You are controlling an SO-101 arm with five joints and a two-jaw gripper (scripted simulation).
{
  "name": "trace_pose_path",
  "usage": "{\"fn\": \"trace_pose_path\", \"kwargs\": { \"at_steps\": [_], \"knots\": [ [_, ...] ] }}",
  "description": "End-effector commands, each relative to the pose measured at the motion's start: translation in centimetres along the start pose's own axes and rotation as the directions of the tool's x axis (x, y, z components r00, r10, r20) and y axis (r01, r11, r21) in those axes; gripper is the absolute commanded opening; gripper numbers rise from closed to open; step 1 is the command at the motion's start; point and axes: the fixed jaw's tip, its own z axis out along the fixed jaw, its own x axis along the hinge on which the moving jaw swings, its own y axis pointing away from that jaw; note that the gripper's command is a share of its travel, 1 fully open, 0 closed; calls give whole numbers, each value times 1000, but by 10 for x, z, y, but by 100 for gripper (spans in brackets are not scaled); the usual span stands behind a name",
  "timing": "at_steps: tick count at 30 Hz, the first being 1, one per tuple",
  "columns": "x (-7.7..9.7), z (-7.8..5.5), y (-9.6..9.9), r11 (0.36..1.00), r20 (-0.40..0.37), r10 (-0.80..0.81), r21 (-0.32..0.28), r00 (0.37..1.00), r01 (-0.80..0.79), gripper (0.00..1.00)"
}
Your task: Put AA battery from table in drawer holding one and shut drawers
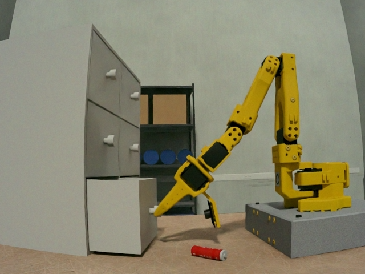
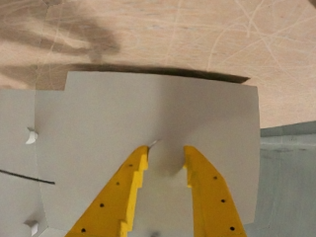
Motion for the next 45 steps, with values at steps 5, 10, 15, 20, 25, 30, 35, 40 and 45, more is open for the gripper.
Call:
{"fn": "trace_pose_path", "kwargs": {
  "at_steps": [5, 10, 15, 20, 25, 30, 35, 40, 45],
  "knots": [
    [1, 1, 4, 1000, -6, 7, -15, 1000, -7, 0],
    [5, 4, 2, 1000, -6, 8, -9, 1000, -8, 0],
    [9, 9, 0, 1000, -7, 10, -2, 1000, -10, 0],
    [12, 11, -2, 1000, -7, 11, 2, 1000, -11, 0],
    [13, 13, -1, 1000, -7, 12, 2, 1000, -12, 0],
    [17, 17, -1, 1000, -7, 13, 0, 1000, -13, 0],
    [21, 21, 0, 1000, -7, 15, -2, 1000, -15, 0],
    [21, 21, 0, 1000, -7, 15, -2, 1000, -15, 0],
    [26, 25, 1, 1000, -7, 17, -3, 1000, -17, 0]
  ]
}}
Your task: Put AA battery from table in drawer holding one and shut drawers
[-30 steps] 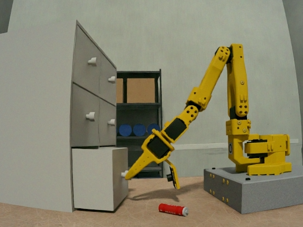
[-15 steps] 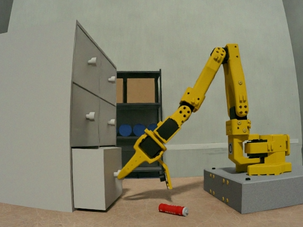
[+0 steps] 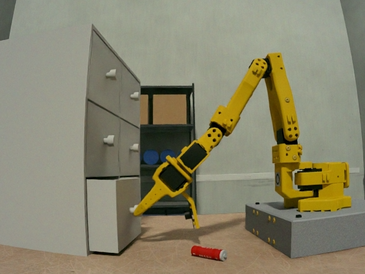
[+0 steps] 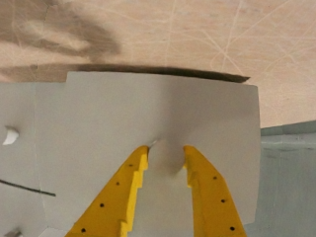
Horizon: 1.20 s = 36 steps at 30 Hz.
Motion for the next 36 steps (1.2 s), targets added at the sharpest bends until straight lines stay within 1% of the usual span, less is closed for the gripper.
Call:
{"fn": "trace_pose_path", "kwargs": {
  "at_steps": [1, 7, 12, 24, 29, 36],
  "knots": [
    [5, 4, -1, 1000, -3, 4, 5, 1000, -4, 0],
    [10, 9, 0, 1000, -3, 6, 3, 1000, -6, 0],
    [10, 9, 0, 1000, -3, 6, 3, 1000, -6, 0],
    [20, 19, 1, 1000, -3, 10, 0, 1000, -10, 0],
    [20, 19, 1, 1000, -3, 10, 0, 1000, -10, 0],
    [26, 26, 2, 1000, -3, 12, -2, 1000, -12, 0]
  ]
}}
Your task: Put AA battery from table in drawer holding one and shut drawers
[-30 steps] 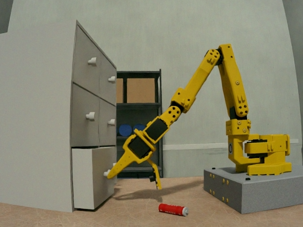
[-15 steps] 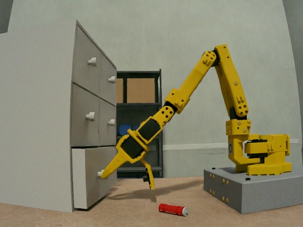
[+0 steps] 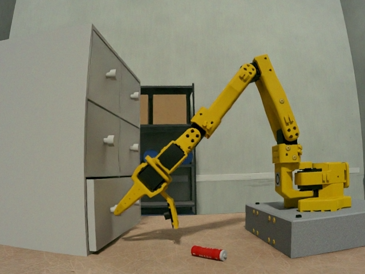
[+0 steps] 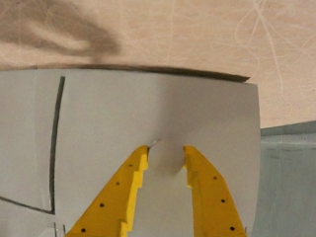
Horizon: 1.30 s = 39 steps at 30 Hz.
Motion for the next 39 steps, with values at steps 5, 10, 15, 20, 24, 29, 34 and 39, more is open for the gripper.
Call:
{"fn": "trace_pose_path", "kwargs": {
  "at_steps": [5, 10, 15, 20, 24, 29, 34, 39],
  "knots": [
    [8, 8, 1, 1000, -3, 8, 1, 1000, -8, 0],
    [8, 8, 1, 1000, -3, 8, 1, 1000, -8, 0],
    [8, 7, 0, 1000, -4, 5, 2, 1000, -5, 0],
    [8, 6, 0, 1000, -5, 3, 2, 1000, -3, 0],
    [8, 6, 0, 1000, -5, 2, 3, 1000, -2, 0],
    [8, 6, 0, 1000, -5, 2, 3, 1000, -2, 2],
    [8, 6, 0, 1000, -5, 2, 3, 1000, -2, 6],
    [8, 6, 0, 1000, -5, 2, 3, 1000, -2, 10]
  ]
}}
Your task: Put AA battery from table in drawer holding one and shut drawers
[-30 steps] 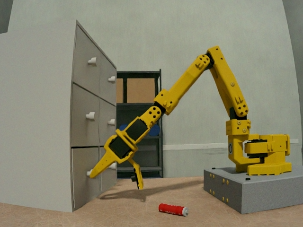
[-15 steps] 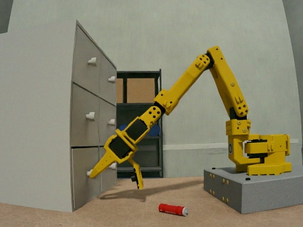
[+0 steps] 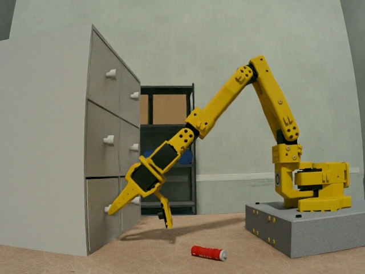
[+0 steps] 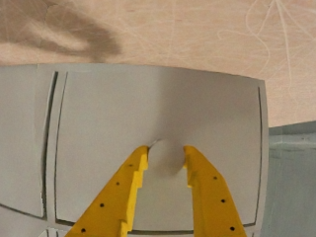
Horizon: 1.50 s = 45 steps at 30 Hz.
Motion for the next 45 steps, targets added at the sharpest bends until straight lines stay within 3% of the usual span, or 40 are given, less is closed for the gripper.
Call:
{"fn": "trace_pose_path", "kwargs": {
  "at_steps": [1, 22, 45],
  "knots": [
    [1, -1, -1, 1000, -6, 1, 4, 1000, -1, 10],
    [1, -1, -1, 1000, -6, 1, 4, 1000, -1, 21],
    [1, -45, -1, 1000, -3, 29, 4, 1000, -29, 21]
  ]
}}
